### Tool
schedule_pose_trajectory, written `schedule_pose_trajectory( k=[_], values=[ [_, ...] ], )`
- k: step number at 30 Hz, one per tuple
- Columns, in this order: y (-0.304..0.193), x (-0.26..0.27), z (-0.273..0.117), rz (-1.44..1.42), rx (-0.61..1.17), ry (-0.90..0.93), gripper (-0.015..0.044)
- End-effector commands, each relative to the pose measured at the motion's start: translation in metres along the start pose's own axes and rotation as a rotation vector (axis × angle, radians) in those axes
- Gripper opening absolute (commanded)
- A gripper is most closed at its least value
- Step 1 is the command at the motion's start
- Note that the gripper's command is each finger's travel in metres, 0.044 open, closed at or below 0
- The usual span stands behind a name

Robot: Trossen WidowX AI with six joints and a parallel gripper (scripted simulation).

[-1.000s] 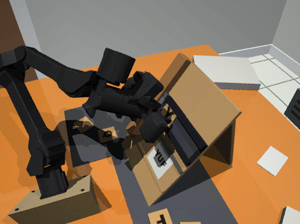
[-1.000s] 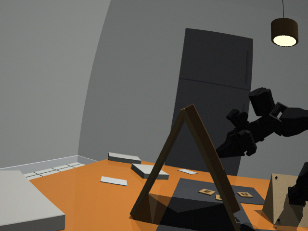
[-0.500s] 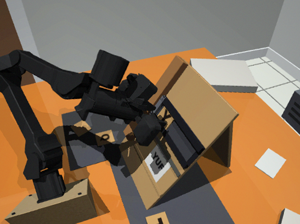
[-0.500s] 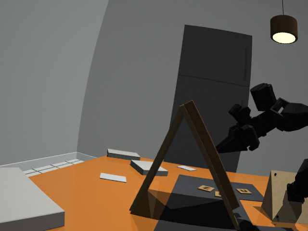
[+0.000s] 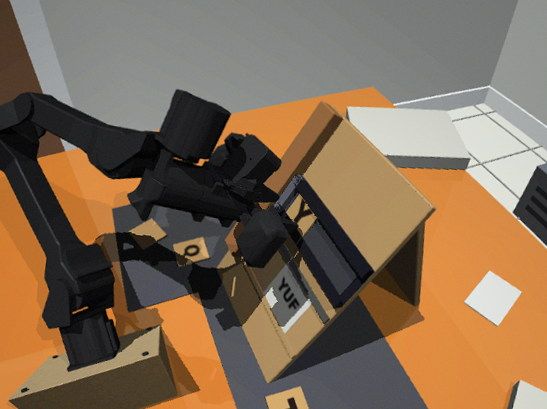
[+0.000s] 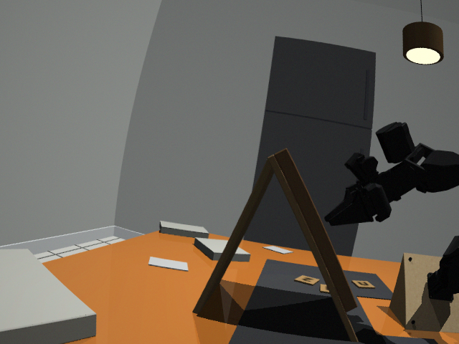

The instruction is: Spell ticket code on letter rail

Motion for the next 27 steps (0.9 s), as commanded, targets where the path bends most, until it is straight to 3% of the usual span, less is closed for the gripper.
schedule_pose_trajectory(
  k=[1,24,27],
  values=[
    [0.0006,0.0003,-0.0032,-0.007,-0.002,0.002,0.0295],
    [0.0025,0.0014,-0.0128,-0.006,-0.001,0.002,0.0295],
    [0.0005,0.0005,-0.0117,0.002,0.001,-0.001,0.0216]
  ],
)
Point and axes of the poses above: the point midway between the two fingers, 35 mm back from their tips, its own z axis out along the fingers, its own x axis across the jaws, y = z × x, the point moved 5 cm from there along -z, back along the fingers, and after that the axes turned 9 degrees about -z, right-handed, at the moved point
